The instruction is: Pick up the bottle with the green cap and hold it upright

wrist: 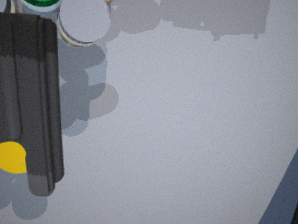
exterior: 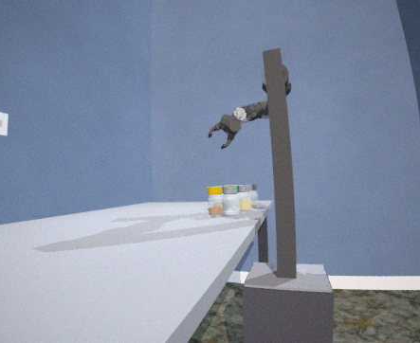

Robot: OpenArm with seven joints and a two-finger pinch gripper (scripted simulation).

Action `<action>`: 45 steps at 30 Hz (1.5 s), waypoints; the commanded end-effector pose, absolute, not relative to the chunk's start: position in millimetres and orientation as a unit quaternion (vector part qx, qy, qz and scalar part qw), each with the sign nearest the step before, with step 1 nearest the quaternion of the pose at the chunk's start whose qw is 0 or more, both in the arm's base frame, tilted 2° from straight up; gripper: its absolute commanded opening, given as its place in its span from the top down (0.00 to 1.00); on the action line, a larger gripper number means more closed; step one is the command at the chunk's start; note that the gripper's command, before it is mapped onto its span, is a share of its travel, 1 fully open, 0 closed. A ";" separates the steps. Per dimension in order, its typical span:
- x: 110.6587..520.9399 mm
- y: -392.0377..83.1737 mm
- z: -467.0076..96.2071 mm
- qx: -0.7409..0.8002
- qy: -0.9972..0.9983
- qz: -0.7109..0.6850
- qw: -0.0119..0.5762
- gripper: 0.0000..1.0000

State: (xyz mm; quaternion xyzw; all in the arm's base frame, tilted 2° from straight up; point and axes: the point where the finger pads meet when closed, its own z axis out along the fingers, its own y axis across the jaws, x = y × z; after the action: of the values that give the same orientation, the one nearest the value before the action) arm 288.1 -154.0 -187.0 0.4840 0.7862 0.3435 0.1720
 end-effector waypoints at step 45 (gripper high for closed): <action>234.8 -138.2 -170.9 0.375 0.895 0.240 -0.031 0.55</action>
State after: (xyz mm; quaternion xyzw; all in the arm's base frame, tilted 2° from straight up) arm 238.4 -138.1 -172.1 0.3851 0.8890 0.2466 -0.0221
